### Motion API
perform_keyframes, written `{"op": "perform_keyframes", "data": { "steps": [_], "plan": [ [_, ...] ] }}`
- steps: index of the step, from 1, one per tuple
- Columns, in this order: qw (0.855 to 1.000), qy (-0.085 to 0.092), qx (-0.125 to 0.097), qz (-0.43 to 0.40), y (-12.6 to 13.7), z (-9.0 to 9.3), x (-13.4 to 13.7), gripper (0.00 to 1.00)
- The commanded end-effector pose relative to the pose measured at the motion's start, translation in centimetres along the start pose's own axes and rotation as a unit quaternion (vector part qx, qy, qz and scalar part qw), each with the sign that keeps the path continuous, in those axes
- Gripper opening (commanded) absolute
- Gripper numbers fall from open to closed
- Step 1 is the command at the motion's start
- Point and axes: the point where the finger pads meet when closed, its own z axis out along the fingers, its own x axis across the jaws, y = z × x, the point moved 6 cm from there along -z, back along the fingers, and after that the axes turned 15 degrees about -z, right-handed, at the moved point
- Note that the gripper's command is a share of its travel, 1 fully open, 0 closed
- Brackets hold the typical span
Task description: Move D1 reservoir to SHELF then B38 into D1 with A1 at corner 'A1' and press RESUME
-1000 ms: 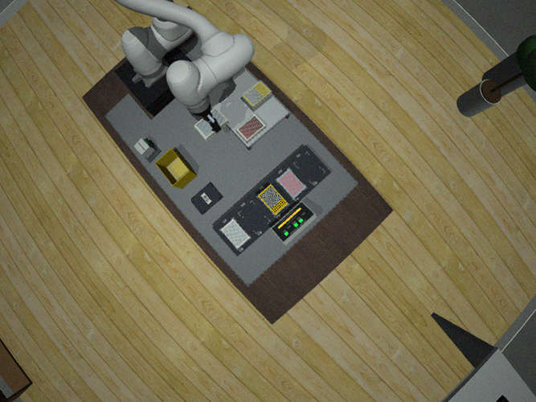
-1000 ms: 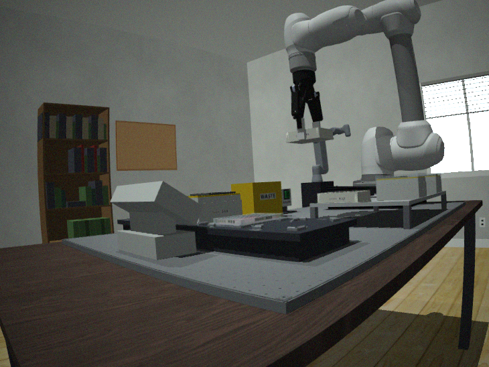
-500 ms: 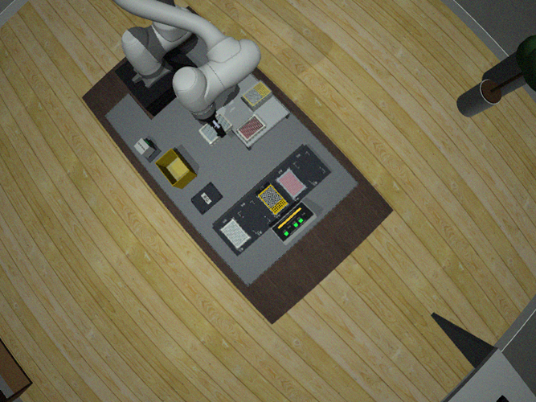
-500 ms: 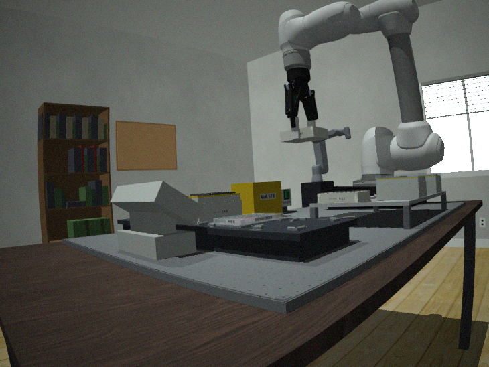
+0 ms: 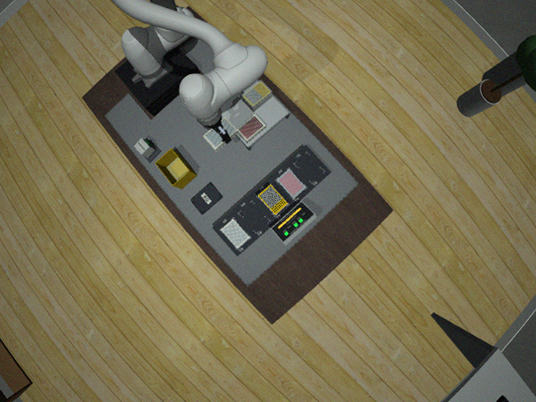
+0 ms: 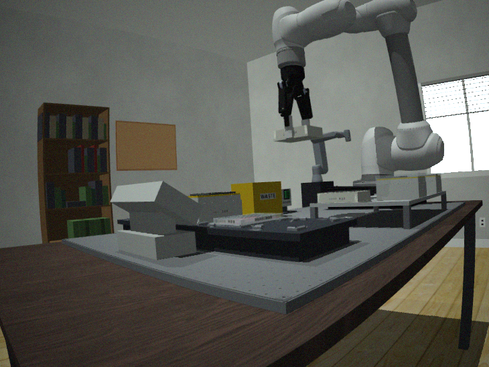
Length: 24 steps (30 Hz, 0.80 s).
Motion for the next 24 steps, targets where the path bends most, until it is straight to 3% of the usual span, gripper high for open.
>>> {"op": "perform_keyframes", "data": {
  "steps": [1,24],
  "plan": [
    [1.000,0.000,0.000,0.000,-0.1,0.0,-0.5,0.00],
    [1.000,0.000,0.000,0.000,-1.3,0.0,-5.2,0.00]
  ]
}}
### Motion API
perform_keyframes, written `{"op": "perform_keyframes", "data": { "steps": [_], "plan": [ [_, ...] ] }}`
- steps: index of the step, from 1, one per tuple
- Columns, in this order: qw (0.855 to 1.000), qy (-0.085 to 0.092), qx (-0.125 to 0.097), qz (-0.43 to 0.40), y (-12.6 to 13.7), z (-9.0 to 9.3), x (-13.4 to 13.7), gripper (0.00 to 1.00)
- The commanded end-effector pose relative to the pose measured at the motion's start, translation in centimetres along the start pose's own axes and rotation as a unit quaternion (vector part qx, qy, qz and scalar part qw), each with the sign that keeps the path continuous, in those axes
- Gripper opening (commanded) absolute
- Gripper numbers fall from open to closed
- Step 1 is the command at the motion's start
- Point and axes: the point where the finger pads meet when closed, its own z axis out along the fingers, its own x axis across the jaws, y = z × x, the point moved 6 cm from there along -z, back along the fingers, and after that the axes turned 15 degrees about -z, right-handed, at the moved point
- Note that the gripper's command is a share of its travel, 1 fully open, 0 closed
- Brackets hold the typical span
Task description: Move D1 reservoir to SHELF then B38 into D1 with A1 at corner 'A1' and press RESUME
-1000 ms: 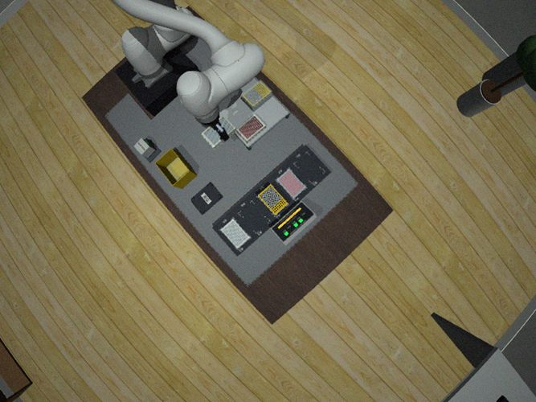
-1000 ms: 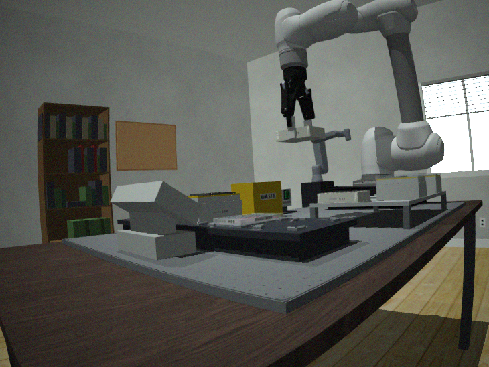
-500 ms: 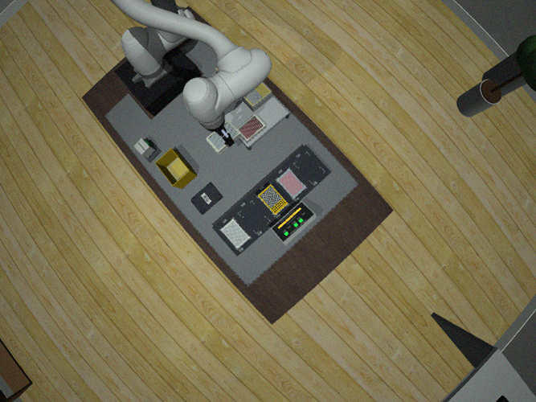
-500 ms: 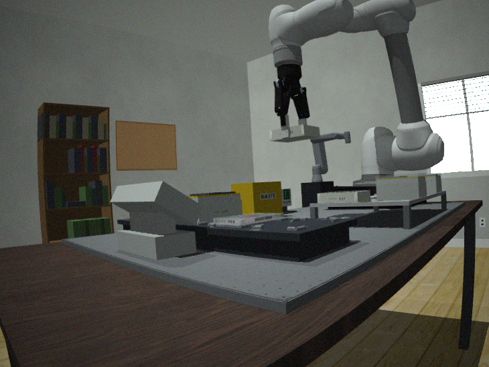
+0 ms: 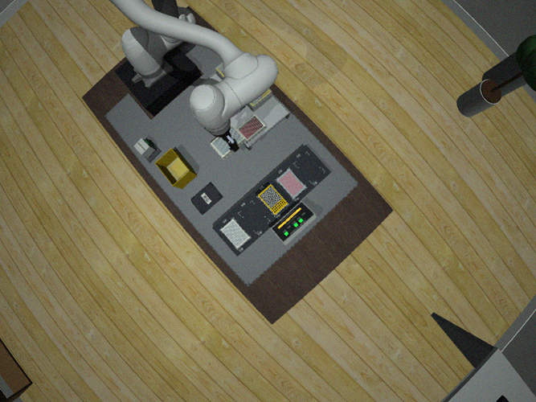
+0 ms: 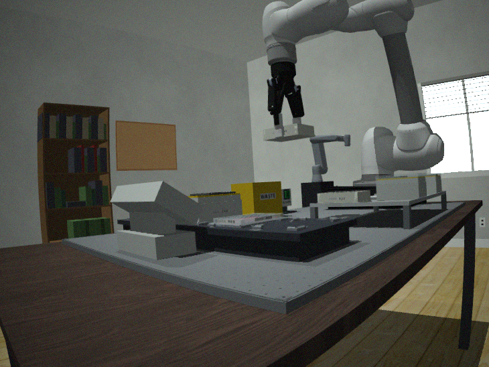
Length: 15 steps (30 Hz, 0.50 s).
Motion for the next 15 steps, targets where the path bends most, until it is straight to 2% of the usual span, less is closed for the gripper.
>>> {"op": "perform_keyframes", "data": {
  "steps": [1,15],
  "plan": [
    [1.000,0.000,0.000,0.000,-0.2,0.0,-0.8,0.00],
    [1.000,0.000,0.000,0.000,-0.9,0.0,-3.5,0.00]
  ]
}}
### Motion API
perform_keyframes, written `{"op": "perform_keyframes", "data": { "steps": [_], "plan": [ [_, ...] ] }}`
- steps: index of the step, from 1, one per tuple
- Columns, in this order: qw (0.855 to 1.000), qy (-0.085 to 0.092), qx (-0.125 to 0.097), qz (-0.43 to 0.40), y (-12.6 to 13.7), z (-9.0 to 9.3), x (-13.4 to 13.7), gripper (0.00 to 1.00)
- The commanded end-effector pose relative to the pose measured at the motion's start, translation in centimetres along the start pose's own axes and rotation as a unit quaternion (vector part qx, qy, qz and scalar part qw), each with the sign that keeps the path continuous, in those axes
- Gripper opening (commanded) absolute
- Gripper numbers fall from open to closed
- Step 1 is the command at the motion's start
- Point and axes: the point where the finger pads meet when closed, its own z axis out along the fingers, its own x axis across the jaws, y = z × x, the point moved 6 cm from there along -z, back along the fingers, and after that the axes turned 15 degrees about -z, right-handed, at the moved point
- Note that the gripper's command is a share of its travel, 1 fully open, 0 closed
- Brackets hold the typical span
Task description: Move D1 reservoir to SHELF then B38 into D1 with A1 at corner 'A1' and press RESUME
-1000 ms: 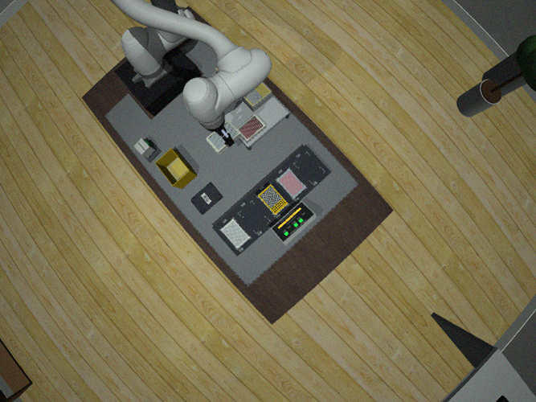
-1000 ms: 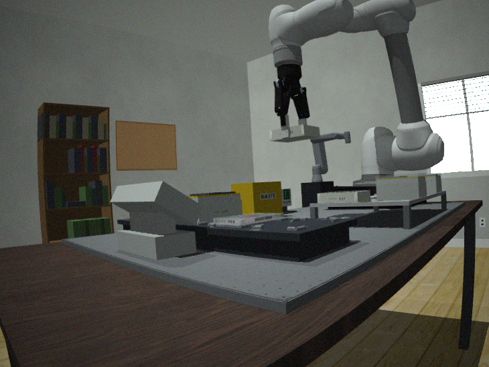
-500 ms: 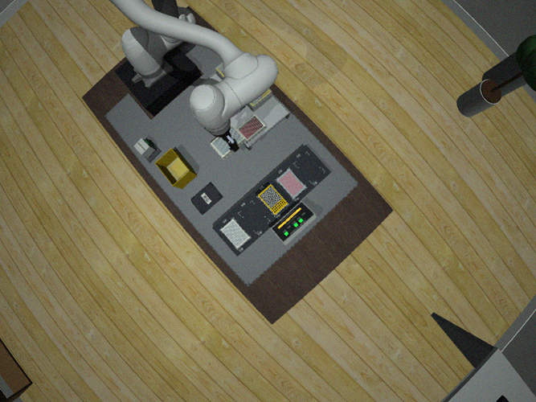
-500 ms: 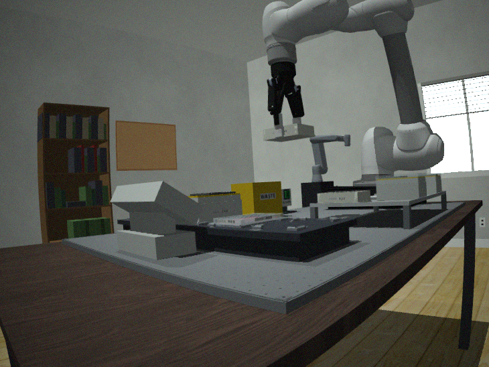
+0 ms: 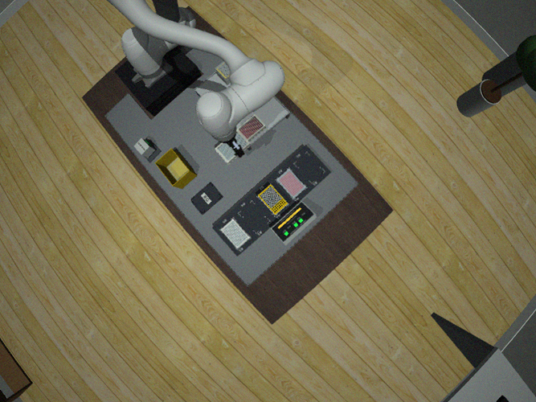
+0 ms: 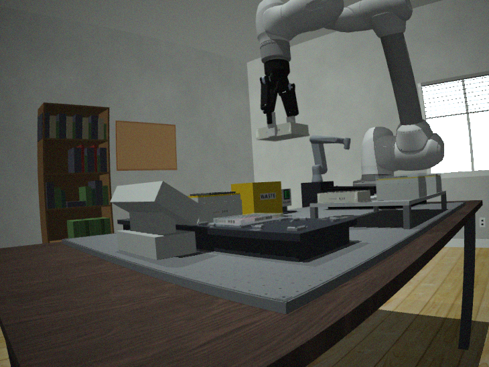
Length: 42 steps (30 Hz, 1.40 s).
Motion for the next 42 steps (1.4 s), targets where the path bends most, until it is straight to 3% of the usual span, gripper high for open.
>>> {"op": "perform_keyframes", "data": {
  "steps": [1,42],
  "plan": [
    [1.000,0.000,0.000,0.000,-0.2,0.0,-0.8,0.00],
    [1.000,0.000,0.000,0.000,-2.3,0.0,-9.1,0.00]
  ]
}}
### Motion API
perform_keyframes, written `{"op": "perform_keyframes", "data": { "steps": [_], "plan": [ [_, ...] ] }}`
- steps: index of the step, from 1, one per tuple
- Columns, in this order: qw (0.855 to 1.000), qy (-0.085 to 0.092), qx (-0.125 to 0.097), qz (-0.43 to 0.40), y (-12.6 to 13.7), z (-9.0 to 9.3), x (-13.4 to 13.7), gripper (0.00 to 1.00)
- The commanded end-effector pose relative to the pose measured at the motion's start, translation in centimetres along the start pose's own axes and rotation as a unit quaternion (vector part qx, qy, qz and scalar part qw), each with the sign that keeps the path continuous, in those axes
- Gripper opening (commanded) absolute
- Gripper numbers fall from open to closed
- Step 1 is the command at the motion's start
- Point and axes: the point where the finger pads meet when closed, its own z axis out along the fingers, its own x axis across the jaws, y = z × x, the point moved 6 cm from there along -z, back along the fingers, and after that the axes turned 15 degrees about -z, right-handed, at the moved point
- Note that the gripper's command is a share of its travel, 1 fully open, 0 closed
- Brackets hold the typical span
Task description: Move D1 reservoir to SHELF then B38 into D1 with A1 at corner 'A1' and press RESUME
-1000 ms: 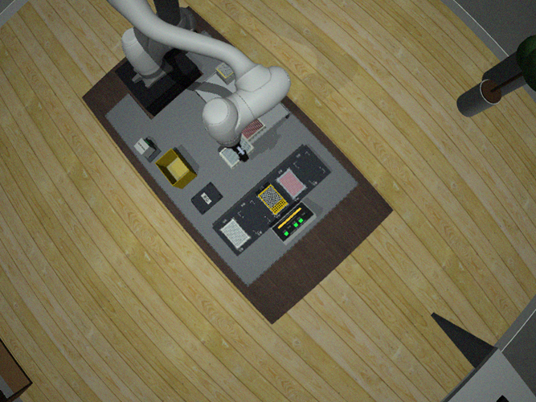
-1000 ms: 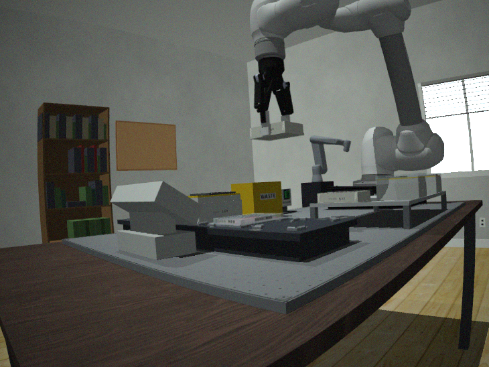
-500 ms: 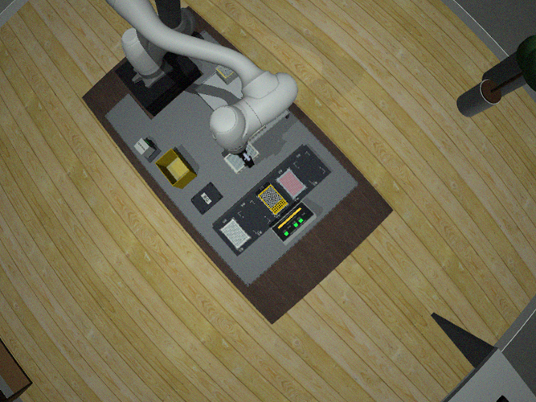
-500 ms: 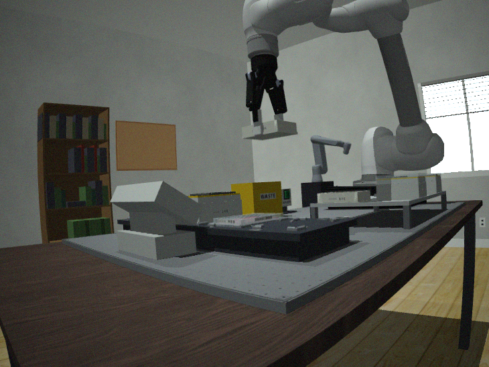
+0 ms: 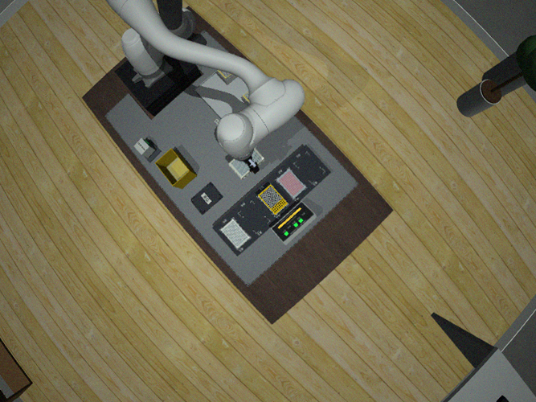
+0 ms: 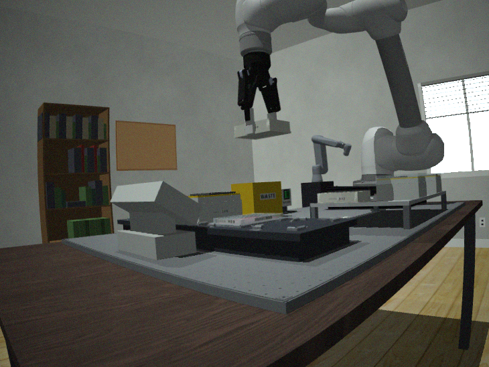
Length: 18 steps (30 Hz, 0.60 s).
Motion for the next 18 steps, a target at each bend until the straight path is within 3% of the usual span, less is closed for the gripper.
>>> {"op": "perform_keyframes", "data": {
  "steps": [1,9,18],
  "plan": [
    [1.000,0.000,0.000,0.000,-0.20,-0.02,-0.80,0.00],
    [1.000,0.000,0.000,0.000,-0.42,-0.02,-1.66,0.00],
    [0.996,0.000,0.000,-0.090,-0.42,-0.02,-1.66,0.00]
  ]
}}
